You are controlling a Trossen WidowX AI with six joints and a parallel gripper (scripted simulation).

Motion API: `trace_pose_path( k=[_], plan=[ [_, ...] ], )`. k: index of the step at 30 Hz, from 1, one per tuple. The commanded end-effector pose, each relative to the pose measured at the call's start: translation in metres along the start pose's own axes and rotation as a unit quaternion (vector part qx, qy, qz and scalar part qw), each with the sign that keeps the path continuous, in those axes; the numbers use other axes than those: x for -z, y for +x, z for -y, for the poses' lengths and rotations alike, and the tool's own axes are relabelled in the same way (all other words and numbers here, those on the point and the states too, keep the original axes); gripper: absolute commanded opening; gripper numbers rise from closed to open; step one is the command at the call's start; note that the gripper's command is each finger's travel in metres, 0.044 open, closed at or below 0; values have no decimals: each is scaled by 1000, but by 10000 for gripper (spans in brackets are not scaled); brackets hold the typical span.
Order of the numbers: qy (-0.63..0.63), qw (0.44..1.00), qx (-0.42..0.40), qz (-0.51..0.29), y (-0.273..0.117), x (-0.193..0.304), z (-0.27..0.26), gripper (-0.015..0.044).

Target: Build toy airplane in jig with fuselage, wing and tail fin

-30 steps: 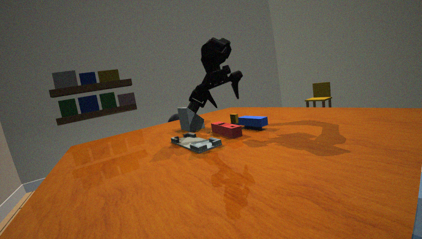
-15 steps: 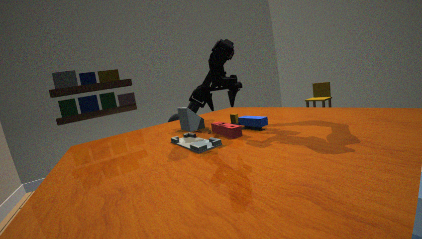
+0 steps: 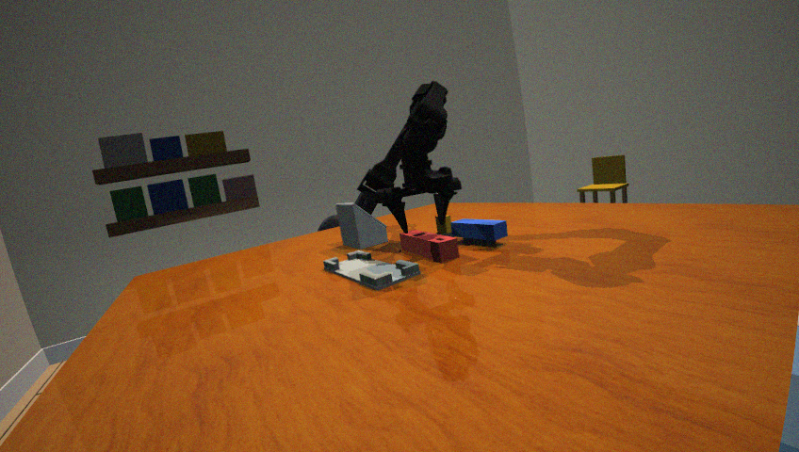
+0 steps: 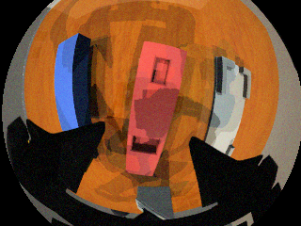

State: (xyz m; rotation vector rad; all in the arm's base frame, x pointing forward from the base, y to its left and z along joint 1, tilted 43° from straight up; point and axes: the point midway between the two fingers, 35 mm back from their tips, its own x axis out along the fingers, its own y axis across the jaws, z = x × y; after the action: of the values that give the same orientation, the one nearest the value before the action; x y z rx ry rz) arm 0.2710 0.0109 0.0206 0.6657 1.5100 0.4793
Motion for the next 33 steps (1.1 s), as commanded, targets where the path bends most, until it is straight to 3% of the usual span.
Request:
trace_pose_path(
  k=[1,28,33],
  plan=[
    [5,1000,-3,-2,7,0,0,440],
    [5,1000,-5,-2,48,2,-1,440],
    [5,1000,-5,-2,48,2,-1,309]
  ],
)
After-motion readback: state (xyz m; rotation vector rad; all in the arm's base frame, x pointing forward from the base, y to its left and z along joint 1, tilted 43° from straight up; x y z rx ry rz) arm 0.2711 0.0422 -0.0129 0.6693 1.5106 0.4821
